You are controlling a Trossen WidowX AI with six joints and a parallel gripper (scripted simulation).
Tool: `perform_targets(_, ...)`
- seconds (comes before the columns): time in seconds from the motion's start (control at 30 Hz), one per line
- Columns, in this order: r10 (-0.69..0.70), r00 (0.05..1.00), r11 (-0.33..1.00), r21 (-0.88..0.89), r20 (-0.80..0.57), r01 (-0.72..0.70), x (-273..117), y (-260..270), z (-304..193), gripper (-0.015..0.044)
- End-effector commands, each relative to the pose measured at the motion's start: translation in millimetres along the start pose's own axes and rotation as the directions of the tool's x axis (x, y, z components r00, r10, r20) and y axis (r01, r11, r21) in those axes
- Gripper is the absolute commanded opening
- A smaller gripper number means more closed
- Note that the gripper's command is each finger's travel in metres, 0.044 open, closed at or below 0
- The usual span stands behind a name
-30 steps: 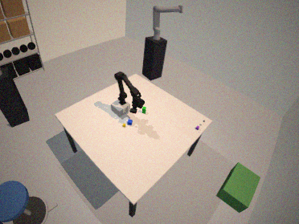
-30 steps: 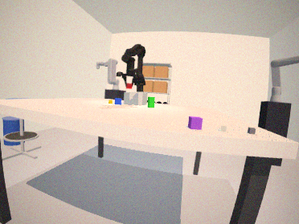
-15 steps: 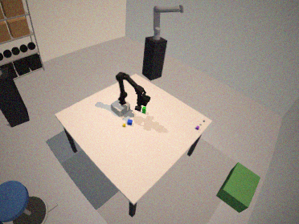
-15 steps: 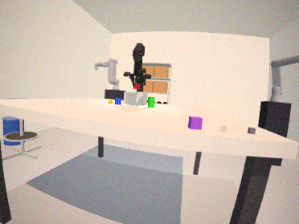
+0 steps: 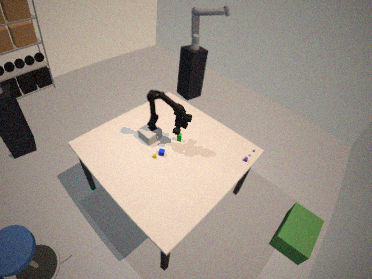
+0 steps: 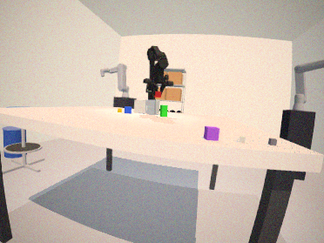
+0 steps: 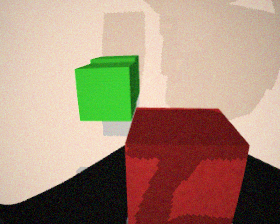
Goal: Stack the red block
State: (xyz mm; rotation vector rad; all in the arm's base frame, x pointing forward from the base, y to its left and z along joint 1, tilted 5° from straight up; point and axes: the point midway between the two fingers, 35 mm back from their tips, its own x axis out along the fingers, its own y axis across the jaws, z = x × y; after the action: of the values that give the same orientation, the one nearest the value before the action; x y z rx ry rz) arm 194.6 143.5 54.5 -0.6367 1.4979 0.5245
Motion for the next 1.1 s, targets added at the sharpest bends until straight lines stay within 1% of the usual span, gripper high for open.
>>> perform_targets(0.0, 0.003, 1.000, 1.000, 0.003, 0.003, -0.003, -0.5, 15.0, 6.2, 0.0000)
perform_targets(0.27, -0.001, 1.000, 1.000, 0.000, -0.001, 0.001, 0.6, 44.9, 10.7, 0.0000)
perform_targets(0.6, -0.001, 1.000, 1.000, 0.000, -0.001, 0.001, 21.3, 46.4, 12.2, 0.0000)
perform_targets(0.8, -0.001, 1.000, 1.000, 0.000, -0.002, 0.001, 45.3, 46.3, 11.8, 0.0000)
perform_targets(1.07, -0.001, 1.000, 1.000, 0.000, -0.002, 0.001, 46.1, 46.3, 11.7, 0.0000)
